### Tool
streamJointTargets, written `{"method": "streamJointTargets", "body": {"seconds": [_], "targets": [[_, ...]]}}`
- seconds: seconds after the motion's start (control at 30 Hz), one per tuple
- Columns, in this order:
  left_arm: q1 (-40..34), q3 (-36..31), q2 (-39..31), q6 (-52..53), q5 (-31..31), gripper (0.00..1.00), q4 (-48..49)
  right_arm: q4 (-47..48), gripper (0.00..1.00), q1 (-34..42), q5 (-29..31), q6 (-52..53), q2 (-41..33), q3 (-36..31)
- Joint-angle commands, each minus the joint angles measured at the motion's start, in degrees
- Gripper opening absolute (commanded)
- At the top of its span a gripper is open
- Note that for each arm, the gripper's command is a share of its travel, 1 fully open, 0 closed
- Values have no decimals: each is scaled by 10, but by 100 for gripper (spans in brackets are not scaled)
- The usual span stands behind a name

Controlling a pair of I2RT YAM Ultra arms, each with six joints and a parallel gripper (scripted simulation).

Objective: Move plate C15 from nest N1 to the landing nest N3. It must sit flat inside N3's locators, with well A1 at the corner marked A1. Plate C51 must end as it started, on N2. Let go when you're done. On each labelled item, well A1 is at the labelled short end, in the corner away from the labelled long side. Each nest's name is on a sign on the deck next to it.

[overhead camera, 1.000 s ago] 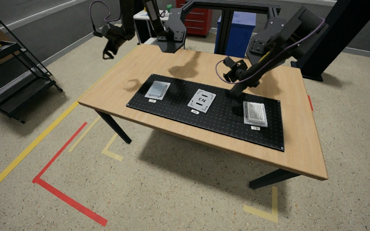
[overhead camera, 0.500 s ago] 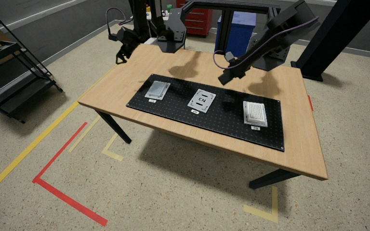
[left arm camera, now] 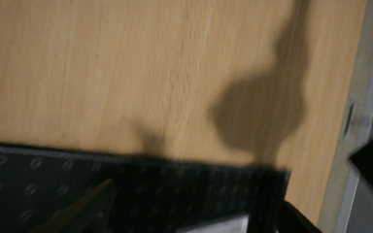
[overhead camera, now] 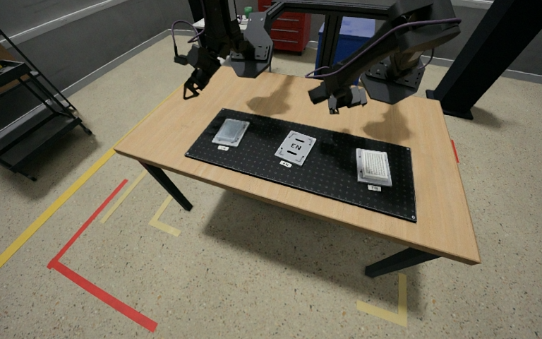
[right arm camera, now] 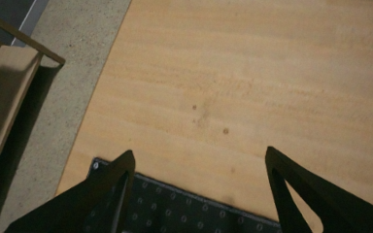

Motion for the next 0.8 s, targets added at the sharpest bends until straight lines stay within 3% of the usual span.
{"method": "streamJointTargets", "body": {"seconds": [0.0,0.17,0.23,0.63,0.77], "targets": [[-43,20,13,-7,-104,100,-44,16,100,46,71,46,-9,-26],[-94,27,24,3,-196,100,-81,32,100,119,128,84,12,-34],[-94,27,24,3,-196,100,-81,32,100,119,128,84,12,-34],[-216,24,59,33,-421,100,-179,127,100,300,293,156,129,-30],[-220,6,62,47,-423,100,-212,132,100,324,289,200,174,-33]]}}
